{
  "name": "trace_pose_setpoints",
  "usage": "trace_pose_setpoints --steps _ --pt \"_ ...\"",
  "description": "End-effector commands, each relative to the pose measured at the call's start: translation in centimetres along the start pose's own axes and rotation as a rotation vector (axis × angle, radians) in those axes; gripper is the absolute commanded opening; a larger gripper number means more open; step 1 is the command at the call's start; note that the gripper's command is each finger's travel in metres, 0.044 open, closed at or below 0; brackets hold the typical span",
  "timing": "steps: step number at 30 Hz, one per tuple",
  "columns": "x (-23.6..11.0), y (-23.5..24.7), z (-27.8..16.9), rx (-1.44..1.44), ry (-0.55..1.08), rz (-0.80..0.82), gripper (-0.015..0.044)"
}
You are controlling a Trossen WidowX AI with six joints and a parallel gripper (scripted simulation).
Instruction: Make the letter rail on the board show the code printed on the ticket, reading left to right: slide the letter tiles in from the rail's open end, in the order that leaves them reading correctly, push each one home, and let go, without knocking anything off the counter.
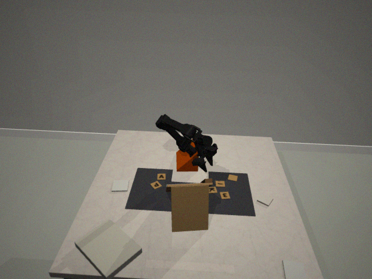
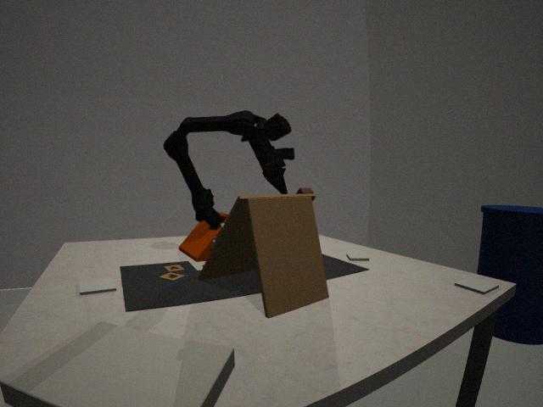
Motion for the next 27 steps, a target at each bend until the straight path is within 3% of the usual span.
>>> trace_pose_setpoints --steps 1,7,15,27 --pt "4.9 2.2 2.8 0.225 0.083 0.019 0.034" --pt "11.5 6.1 4.6 0.534 0.227 -0.008 0.034" --pt "20.7 10.7 2.6 0.891 0.45 -0.087 0.034" --pt "21.5 11.0 2.3 0.921 0.469 -0.098 0.034"
Point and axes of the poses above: the point midway between the two fingers, 35 mm back from their tips, its own x axis out along the fingers, its own y axis across the jaws, z = x × y, the point moved 2 cm from there along -x, back along the fingers, and after that the axes turned 9 degrees about -x, right-handed, at the moved point
